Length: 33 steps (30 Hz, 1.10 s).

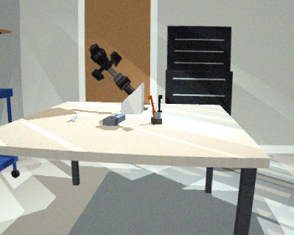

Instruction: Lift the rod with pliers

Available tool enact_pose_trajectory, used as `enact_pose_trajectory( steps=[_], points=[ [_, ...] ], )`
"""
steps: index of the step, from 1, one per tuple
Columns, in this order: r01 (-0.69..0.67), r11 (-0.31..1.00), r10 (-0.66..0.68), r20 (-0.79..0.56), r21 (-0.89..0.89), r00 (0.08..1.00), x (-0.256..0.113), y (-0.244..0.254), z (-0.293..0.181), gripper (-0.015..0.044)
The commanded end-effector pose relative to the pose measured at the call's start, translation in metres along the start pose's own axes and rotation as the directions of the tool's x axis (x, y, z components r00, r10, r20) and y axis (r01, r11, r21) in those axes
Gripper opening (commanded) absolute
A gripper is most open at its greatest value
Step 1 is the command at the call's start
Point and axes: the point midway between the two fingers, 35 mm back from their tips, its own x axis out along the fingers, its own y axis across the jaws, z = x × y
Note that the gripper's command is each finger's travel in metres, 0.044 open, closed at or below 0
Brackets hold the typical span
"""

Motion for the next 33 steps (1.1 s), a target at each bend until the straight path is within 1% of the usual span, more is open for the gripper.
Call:
enact_pose_trajectory(
  steps=[1, 4, 7, 9, 11, 13, 22, 33],
  points=[
    [0.091, 0.993, -0.109, -0.304, -0.073, 0.946, 0.023, 0.007, -0.065, 0.044],
    [0.153, 0.969, -0.231, -0.495, -0.193, 0.837, 0.026, 0.007, -0.113, 0.044],
    [0.185, 0.915, -0.38, -0.616, -0.357, 0.69, 0.02, 0.003, -0.152, 0.044],
    [0.177, 0.855, -0.49, -0.65, -0.487, 0.58, 0.012, -0.002, -0.173, 0.044],
    [0.146, 0.775, -0.601, -0.645, -0.615, 0.472, 0.003, -0.008, -0.188, 0.044],
    [0.114, 0.71, -0.672, -0.62, -0.695, 0.404, -0.004, -0.011, -0.195, 0.044],
    [0.109, 0.701, -0.681, -0.616, -0.704, 0.396, -0.005, -0.009, -0.199, 0.044],
    [0.107, 0.704, -0.677, -0.619, -0.702, 0.397, -0.006, 0.037, -0.249, 0.044]
  ],
)
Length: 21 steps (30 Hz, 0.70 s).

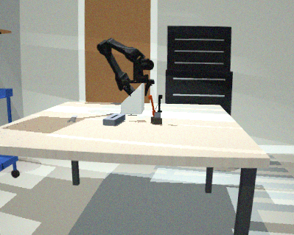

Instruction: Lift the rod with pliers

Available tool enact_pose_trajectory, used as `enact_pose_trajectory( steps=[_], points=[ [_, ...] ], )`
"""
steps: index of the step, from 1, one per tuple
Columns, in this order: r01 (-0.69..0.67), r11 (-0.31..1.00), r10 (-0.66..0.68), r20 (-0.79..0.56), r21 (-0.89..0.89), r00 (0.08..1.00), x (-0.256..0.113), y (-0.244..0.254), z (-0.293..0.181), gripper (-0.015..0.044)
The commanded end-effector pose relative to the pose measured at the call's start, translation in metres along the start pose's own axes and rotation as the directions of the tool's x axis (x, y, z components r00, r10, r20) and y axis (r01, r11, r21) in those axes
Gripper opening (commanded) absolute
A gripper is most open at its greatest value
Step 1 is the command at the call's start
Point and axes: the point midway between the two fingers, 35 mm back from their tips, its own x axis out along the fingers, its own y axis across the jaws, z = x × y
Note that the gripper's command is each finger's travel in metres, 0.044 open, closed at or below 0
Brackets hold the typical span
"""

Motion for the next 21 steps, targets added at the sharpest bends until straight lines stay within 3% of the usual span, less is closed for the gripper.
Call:
enact_pose_trajectory(
  steps=[1, 12, 21],
  points=[
    [-0.005, 1.0, 0.005, -0.002, 0.004, 1.0, 0.0, 0.024, -0.004, 0.044],
    [-0.009, 1.0, 0.009, -0.001, 0.003, 1.0, -0.001, 0.071, -0.009, 0.044],
    [-0.009, 1.0, 0.009, 0.002, 0.006, 1.0, -0.001, 0.07, 0.044, 0.044]
  ],
)
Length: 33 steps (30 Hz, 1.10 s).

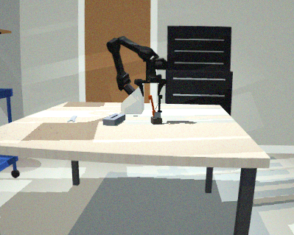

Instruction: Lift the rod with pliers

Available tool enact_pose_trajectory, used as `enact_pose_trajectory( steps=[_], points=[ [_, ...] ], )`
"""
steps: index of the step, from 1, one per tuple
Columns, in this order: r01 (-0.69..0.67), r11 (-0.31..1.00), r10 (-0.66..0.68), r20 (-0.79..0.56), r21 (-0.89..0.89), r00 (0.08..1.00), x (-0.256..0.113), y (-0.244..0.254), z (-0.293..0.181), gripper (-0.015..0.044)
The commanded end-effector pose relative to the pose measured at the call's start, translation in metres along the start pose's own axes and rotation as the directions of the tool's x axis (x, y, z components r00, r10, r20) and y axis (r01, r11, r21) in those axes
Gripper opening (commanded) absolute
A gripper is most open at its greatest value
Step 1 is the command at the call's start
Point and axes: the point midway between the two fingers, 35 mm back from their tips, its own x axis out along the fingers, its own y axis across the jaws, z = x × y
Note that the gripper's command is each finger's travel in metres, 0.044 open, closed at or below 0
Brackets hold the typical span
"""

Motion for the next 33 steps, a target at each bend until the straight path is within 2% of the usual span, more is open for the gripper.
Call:
enact_pose_trajectory(
  steps=[1, 33],
  points=[
    [0.006, 1.0, -0.006, -0.001, -0.001, 1.0, 0.001, -0.002, 0.022, 0.044],
    [0.007, 1.0, -0.007, 0.004, 0.003, 1.0, 0.009, -0.003, 0.109, 0.044]
  ],
)
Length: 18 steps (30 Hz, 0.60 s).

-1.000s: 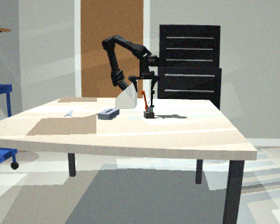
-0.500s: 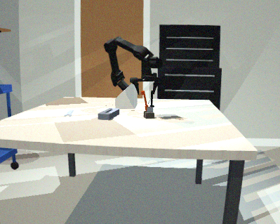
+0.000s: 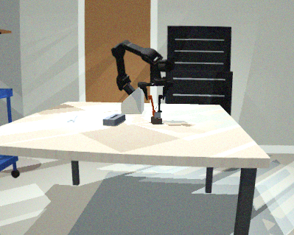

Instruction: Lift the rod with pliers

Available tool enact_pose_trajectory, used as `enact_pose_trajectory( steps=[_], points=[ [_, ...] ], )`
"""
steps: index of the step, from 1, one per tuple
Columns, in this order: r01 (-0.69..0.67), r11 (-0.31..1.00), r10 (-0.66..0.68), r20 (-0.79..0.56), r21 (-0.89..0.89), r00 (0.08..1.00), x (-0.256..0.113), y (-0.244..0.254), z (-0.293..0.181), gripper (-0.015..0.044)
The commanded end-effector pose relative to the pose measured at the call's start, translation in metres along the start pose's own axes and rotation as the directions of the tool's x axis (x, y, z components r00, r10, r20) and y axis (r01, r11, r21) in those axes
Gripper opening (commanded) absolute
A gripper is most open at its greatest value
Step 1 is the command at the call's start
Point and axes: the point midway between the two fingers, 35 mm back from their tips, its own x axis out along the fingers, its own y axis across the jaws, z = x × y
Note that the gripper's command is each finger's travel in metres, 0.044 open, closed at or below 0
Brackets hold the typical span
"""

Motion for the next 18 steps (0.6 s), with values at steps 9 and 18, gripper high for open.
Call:
enact_pose_trajectory(
  steps=[9, 18],
  points=[
    [0.007, 1.0, -0.007, -0.004, -0.007, 1.0, 0.012, -0.001, 0.004, 0.044],
    [0.008, 1.0, -0.008, -0.004, -0.007, 1.0, 0.026, -0.001, 0.003, 0.044]
  ],
)
